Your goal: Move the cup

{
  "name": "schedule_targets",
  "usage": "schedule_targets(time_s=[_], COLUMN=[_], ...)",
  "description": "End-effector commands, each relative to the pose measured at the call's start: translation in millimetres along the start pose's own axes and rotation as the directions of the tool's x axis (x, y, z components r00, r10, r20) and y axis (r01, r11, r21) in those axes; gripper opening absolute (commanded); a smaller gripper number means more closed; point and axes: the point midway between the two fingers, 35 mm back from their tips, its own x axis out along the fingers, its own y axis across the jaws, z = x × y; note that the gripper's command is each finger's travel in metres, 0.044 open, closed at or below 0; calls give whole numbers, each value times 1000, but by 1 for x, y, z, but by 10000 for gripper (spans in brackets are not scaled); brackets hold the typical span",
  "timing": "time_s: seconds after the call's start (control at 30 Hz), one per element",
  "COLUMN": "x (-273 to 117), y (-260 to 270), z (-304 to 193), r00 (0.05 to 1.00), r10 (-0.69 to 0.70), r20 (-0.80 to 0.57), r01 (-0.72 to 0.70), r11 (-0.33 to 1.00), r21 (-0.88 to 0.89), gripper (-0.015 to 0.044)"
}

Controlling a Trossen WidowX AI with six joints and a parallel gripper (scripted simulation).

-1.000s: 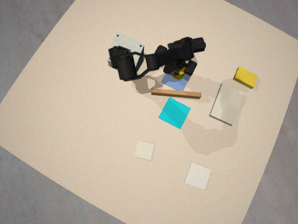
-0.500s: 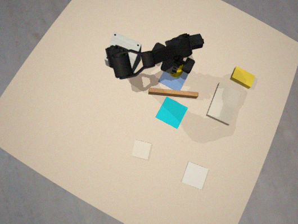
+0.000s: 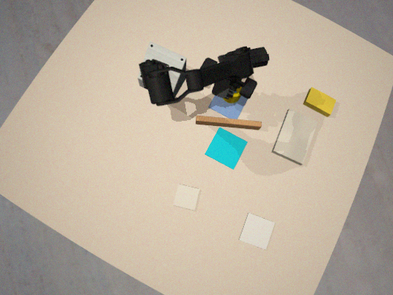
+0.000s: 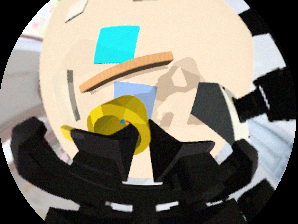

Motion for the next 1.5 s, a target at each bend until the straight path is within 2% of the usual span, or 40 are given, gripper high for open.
schedule_targets(time_s=[0.0, 1.47], x=[-1, -2], y=[5, 51], z=[11, 114], r00=[1000, 1000], r10=[2, 3], r20=[0, 3], r01=[-2, -3], r11=[1000, 1000], r21=[6, 11], gripper=[0, 0])
